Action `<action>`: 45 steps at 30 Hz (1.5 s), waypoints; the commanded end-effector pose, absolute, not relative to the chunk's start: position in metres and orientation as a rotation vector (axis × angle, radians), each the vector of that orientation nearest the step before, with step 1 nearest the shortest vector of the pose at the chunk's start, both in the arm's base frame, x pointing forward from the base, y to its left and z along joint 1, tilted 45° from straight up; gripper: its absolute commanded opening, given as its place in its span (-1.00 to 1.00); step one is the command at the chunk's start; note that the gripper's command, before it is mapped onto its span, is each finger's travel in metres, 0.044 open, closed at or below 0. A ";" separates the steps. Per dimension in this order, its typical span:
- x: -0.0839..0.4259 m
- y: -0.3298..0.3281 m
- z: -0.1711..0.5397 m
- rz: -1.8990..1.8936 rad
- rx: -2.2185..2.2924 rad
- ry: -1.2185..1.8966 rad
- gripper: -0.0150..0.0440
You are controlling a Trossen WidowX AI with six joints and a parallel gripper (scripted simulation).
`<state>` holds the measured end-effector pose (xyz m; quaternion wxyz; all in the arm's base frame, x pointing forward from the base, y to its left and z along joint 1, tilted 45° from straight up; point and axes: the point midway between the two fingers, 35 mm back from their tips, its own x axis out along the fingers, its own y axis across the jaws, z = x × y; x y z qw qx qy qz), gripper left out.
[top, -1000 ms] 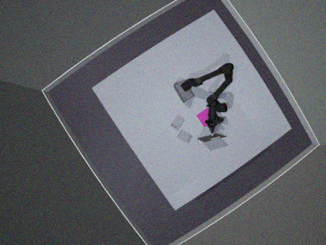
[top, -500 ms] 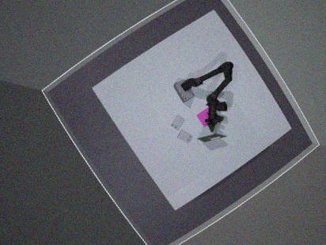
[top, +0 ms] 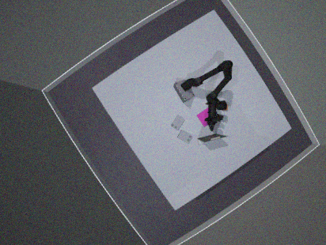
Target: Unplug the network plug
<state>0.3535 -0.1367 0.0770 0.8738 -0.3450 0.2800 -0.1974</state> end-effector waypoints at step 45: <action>0.332 -0.125 0.082 -0.413 -0.716 0.589 -0.49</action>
